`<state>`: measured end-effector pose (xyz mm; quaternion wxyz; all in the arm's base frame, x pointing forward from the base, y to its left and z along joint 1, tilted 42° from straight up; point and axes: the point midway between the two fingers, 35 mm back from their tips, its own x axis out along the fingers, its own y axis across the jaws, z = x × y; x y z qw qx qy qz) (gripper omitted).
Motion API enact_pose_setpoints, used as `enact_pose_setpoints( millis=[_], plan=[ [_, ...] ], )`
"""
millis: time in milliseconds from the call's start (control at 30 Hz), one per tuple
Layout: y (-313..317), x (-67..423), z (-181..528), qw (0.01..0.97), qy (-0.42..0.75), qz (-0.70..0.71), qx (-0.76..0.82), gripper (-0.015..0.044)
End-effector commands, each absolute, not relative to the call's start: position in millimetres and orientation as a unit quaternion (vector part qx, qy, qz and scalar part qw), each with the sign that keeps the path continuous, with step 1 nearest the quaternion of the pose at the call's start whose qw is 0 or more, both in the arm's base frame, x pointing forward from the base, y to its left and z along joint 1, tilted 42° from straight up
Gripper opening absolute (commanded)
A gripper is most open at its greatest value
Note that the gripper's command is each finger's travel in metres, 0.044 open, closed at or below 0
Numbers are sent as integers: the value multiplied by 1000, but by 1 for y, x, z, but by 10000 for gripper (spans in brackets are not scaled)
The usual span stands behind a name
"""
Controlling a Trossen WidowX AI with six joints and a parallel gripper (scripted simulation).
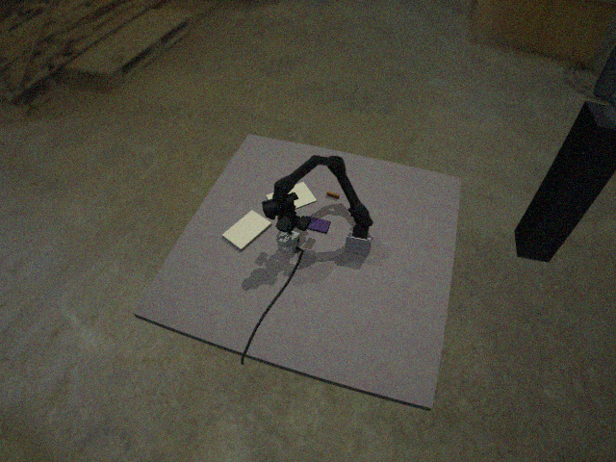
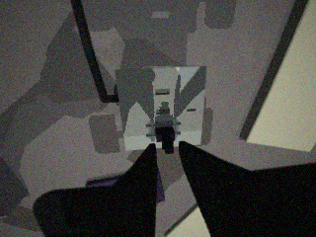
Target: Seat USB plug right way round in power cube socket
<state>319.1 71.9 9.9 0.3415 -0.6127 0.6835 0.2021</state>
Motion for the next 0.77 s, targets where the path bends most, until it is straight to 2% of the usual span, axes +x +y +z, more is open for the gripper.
enact_pose_setpoints(
  millis=[0, 733],
  plan=[
    [72, 319, 10, 342, 683, 202, -613, 95],
    [80, 319, 19, 342, 683, 202, -613, 95]
  ],
)
